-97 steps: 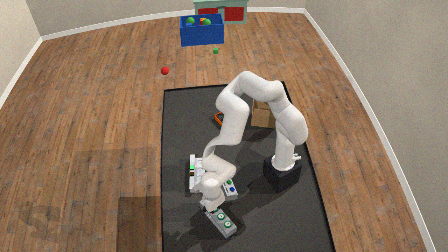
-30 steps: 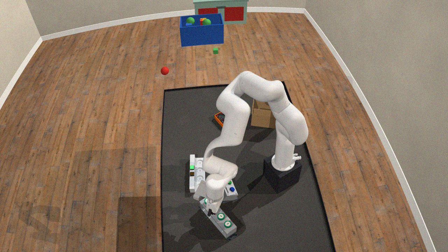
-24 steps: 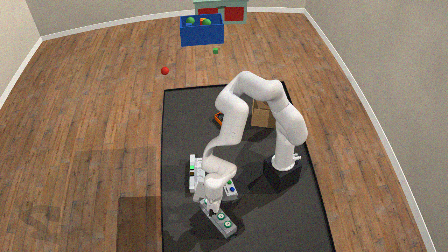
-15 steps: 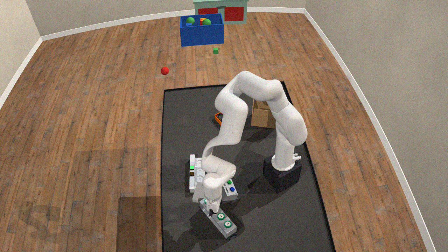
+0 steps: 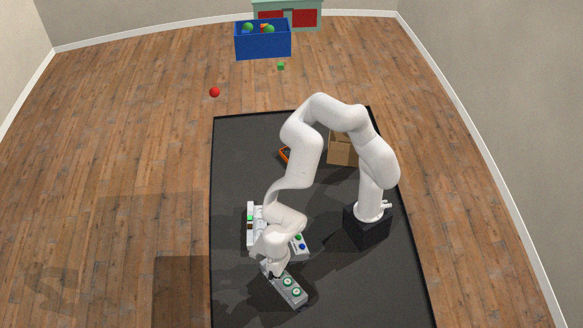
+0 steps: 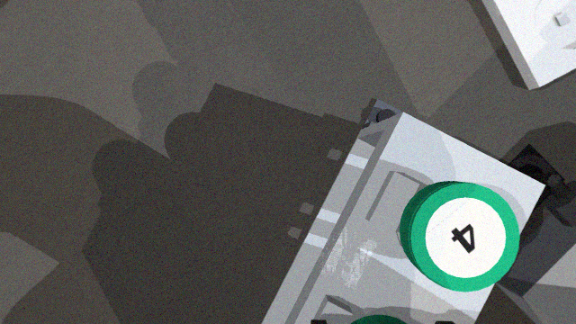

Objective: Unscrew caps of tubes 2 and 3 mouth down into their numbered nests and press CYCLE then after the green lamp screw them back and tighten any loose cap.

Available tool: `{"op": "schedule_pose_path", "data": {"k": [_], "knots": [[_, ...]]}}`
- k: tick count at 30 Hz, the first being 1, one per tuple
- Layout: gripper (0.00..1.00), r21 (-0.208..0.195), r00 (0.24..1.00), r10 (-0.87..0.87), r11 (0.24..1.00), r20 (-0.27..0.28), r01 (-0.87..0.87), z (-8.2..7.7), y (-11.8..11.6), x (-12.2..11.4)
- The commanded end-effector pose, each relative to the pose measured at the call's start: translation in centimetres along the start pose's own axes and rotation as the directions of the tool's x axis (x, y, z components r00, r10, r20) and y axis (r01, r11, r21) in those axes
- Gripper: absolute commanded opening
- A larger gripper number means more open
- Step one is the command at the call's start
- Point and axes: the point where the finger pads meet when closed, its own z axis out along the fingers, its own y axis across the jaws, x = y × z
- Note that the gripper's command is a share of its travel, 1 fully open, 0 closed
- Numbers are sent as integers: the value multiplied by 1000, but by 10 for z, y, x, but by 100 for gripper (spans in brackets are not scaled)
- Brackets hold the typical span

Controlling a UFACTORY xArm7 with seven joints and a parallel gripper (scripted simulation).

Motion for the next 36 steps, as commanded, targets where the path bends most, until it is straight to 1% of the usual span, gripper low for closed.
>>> {"op": "schedule_pose_path", "data": {"k": [1, 4, 8, 12, 16, 18, 23, 30, 31, 36], "knots": [[0, 5, 987, 158, 987, -17, -158, -1, -2, 0], [0, 7, 953, 304, 953, -16, -304, -1, -2, 0], [0, 10, 873, 487, 873, -14, -487, -1, -2, 0], [0, 13, 759, 651, 759, -12, -651, -1, -2, 0], [0, 15, 618, 786, 618, -8, -786, -1, -2, 0], [0, 15, 618, 786, 618, -8, -786, -1, -2, 0], [0, 17, 400, 916, 400, -5, -916, 0, -2, 0], [0, 17, 393, 920, 393, -5, -920, 0, -2, 0], [46, 17, 393, 920, 393, -5, -920, 0, -2, 0], [46, 17, 393, 920, 393, -4, -920, 0, -2, 0]]}}
